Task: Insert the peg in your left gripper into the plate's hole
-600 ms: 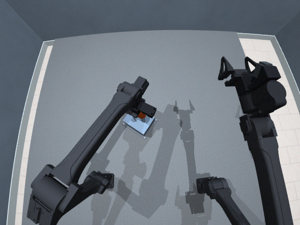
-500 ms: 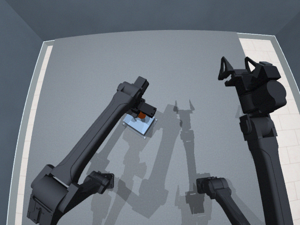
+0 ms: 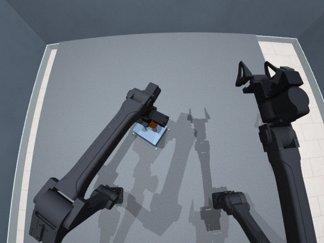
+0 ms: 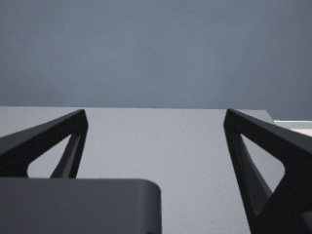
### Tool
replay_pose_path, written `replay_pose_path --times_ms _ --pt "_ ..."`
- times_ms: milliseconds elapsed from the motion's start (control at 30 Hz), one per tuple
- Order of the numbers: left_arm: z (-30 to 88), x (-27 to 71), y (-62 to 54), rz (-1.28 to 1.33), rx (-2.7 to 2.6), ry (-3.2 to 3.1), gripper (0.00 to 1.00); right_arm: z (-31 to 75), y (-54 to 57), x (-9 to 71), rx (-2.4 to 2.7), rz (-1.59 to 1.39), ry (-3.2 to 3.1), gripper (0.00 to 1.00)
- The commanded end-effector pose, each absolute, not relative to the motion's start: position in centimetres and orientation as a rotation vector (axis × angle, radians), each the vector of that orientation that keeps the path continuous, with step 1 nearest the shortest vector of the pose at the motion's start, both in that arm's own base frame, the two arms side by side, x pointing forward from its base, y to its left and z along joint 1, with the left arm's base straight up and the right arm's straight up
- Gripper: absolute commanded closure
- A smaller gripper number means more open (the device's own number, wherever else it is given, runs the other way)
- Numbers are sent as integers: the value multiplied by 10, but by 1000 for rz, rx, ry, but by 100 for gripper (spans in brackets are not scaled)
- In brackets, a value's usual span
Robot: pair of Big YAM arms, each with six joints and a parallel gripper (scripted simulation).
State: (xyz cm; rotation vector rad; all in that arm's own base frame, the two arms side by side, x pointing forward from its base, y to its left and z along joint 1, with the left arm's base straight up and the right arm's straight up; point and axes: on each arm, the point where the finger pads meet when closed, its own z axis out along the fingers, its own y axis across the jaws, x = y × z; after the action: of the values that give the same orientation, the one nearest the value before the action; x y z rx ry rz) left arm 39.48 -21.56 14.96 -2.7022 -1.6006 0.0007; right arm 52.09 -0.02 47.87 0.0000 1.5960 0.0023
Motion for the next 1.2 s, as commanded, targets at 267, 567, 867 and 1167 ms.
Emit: replay_pose_path --times_ms 267,567,867,1167 --pt "158 400 -219 -17 -2721 -1613 54 436 98 455 -172 161 1636 0" --pt "159 401 -219 -19 -2723 -1614 54 369 189 357 -411 362 1666 0" --pt "161 402 -220 -22 -2725 -1615 54 312 232 277 -603 509 1667 0" --pt "161 402 -220 -24 -2727 -1616 88 326 235 278 -598 519 1640 0"
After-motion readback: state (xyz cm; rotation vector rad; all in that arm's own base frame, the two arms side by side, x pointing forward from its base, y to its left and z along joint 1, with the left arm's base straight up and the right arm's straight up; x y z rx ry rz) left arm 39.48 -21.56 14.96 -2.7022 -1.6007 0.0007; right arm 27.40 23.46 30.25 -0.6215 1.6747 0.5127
